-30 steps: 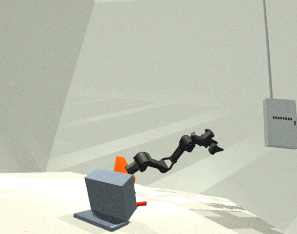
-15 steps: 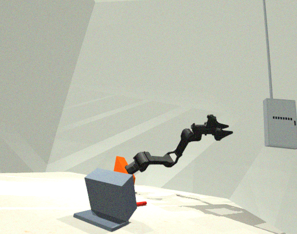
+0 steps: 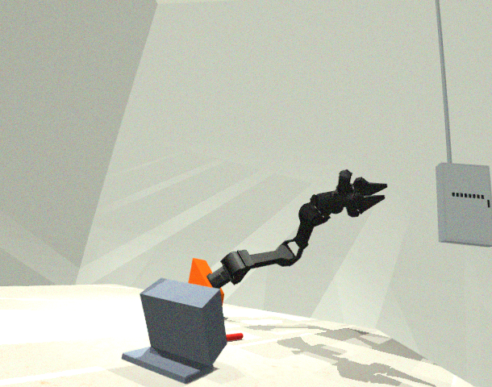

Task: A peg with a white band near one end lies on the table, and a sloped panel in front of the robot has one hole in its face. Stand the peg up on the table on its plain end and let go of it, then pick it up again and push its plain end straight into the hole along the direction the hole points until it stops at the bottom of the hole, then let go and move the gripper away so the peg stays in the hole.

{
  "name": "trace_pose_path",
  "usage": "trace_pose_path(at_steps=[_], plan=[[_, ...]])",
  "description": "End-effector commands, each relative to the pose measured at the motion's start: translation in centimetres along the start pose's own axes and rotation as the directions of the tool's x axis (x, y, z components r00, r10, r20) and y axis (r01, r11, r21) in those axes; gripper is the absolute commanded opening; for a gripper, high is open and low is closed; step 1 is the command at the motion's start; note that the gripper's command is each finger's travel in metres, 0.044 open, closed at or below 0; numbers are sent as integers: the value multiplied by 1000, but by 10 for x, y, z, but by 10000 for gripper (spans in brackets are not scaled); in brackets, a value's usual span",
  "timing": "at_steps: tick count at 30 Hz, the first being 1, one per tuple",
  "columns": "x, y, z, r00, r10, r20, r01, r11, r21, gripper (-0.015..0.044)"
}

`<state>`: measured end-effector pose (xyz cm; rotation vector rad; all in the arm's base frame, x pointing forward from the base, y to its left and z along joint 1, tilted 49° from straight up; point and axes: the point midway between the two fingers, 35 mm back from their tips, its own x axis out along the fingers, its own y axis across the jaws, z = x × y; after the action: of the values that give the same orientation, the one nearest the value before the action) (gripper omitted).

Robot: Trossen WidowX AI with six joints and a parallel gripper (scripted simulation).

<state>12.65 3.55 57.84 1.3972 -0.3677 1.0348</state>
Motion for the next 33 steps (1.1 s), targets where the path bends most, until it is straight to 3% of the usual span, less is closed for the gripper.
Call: trace_pose_path(at_steps=[1, 15, 25, 33], plan=[[3, -46, 27, 989, -135, 55, 136, 991, -1, 440], [-22, -193, 83, 819, -562, 114, 564, 826, 16, 440], [-71, -288, 92, 595, -803, 34, 802, 596, 36, 440], [-122, -349, 80, 388, -917, -96, 922, 386, 35, 440]])
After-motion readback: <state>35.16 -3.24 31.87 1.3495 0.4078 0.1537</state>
